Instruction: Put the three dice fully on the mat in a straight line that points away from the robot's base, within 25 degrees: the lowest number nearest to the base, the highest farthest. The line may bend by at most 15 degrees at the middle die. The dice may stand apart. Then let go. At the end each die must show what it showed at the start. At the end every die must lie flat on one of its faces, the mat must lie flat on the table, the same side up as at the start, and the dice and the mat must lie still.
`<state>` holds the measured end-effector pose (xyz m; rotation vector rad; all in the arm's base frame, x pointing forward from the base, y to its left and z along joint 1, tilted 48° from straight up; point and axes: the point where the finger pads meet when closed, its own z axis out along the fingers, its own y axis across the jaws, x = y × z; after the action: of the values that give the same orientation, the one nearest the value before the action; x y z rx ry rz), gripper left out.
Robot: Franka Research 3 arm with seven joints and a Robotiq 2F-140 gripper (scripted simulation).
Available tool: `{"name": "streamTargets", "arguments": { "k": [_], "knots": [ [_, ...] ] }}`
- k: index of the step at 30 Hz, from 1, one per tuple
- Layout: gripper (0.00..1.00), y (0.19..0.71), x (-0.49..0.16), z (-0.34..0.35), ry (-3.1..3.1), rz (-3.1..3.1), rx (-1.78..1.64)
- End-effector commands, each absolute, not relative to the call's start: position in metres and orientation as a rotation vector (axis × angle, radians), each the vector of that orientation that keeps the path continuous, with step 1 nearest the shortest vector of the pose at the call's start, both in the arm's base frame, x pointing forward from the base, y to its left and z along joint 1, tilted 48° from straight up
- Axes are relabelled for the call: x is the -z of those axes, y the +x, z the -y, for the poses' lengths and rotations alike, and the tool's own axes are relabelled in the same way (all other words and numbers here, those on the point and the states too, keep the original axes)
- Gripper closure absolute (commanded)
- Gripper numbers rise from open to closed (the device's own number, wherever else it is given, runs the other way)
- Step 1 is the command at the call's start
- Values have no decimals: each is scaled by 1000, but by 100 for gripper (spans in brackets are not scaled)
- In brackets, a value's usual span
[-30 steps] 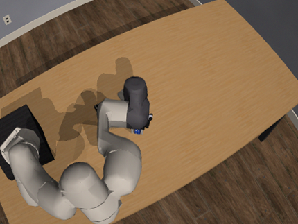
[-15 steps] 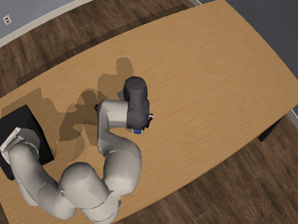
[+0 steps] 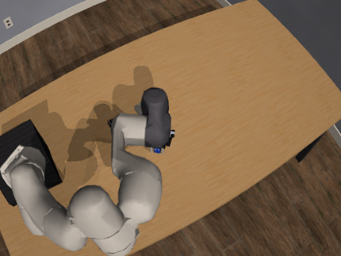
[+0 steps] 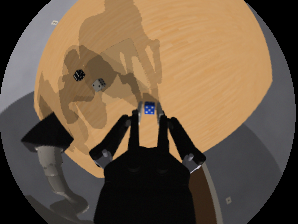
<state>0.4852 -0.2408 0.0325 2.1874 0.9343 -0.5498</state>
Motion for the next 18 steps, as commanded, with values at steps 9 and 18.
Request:
{"name": "streamTargets", "arguments": {
  "k": [9,18],
  "knots": [
    [87,486,-32,241,2190,-928,546],
    [87,486,-32,241,2190,-928,546]
  ]
}}
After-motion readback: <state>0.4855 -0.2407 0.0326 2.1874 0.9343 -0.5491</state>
